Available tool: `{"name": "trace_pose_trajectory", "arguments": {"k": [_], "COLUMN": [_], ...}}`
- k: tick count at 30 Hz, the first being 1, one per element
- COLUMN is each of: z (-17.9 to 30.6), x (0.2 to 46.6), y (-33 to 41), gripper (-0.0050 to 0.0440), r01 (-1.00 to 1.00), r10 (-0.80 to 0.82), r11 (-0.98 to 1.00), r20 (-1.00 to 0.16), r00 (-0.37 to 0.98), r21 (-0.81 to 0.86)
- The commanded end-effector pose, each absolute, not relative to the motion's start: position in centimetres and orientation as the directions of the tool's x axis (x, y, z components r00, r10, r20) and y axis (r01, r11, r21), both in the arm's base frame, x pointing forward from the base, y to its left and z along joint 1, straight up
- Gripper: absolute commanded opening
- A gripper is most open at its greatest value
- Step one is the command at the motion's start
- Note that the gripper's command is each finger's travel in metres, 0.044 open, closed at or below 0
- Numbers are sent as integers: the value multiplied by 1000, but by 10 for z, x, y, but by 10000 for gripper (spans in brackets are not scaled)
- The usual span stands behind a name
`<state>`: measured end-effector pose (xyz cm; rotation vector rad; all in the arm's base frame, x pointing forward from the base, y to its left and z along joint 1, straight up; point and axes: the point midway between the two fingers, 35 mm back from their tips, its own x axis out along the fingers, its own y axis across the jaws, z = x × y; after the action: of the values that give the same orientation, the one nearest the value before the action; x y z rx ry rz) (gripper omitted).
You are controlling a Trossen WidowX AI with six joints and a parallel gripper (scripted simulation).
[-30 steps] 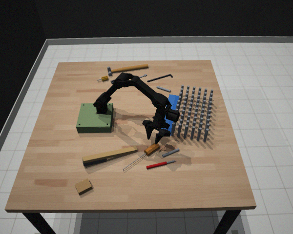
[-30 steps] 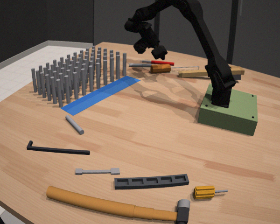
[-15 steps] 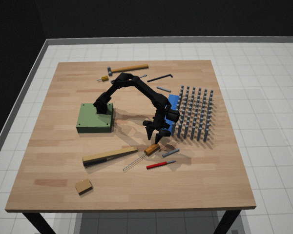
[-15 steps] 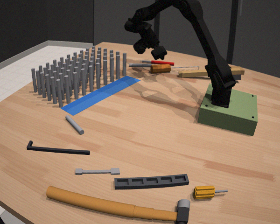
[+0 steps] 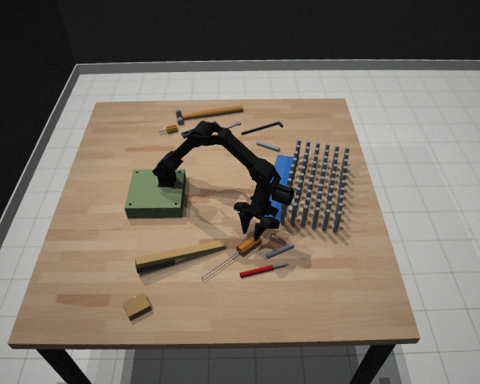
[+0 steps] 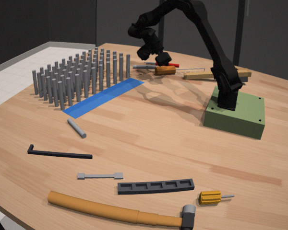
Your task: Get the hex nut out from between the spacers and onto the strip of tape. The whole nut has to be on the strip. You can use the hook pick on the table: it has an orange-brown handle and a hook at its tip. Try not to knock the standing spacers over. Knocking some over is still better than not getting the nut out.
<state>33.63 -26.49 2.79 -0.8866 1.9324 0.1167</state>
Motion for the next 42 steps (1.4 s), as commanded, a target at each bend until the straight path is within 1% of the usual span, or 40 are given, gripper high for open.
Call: {"name": "trace_pose_trajectory", "arguments": {"k": [1,28,30,32,34,42], "z": [29,-13,-15,-6,-6,-6], "x": [336,334,333,338,338,338], "y": [-268,-267,-266,-268,-268,-268], "gripper": [280,280,232,219,219,165], "r01": [-624,-624,-626,-618,-618,-618], "r10": [-543,-540,-538,-544,-544,-544], "r11": [726,728,729,727,727,727], "r20": [-799,-798,-798,-801,-801,-801], "r00": [-260,-267,-271,-252,-252,-252], "r21": [-290,-284,-279,-299,-299,-299]}}
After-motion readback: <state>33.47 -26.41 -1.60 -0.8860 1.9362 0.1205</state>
